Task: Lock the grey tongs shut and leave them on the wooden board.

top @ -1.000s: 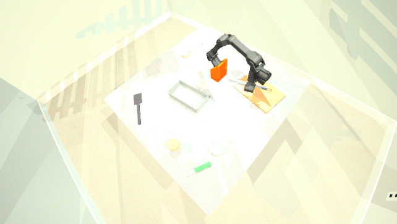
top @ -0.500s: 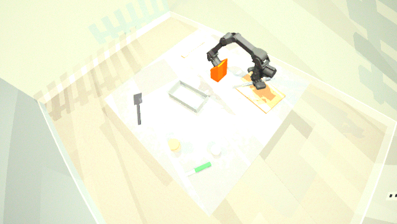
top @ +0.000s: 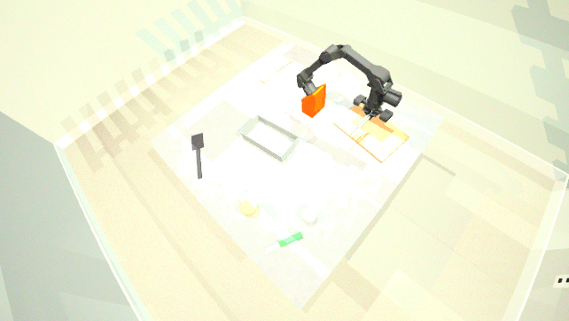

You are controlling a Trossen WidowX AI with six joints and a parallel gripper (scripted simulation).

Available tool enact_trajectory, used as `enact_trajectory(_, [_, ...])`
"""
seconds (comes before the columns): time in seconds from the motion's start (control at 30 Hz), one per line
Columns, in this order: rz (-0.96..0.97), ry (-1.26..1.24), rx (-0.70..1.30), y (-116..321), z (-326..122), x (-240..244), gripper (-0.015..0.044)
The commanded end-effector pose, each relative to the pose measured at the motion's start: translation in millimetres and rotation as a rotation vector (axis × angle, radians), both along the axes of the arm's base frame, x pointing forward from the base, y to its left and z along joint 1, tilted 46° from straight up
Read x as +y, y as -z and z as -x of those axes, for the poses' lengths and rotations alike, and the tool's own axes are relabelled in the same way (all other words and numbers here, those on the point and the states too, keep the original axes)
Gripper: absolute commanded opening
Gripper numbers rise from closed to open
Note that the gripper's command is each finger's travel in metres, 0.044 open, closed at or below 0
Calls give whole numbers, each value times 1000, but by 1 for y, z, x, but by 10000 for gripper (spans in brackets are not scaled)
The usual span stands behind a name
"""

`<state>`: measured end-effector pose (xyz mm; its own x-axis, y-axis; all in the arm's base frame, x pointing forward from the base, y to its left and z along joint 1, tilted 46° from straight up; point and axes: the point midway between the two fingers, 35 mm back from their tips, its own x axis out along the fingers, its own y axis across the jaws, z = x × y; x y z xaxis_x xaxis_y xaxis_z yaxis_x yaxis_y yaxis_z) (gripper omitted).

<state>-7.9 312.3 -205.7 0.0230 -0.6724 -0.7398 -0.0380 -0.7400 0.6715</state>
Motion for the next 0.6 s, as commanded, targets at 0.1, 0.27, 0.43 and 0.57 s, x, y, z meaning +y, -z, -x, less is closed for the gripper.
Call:
enact_trajectory(0.1, [12, -211, 195, 3, 20, -2, -150])
enact_trajectory(0.27, [22, -355, 328, 5, 33, -4, -150])
enact_trajectory(0.43, [31, -497, 462, 7, 46, -7, -150])
enact_trajectory(0.57, [39, -611, 570, 9, 56, -9, -150])
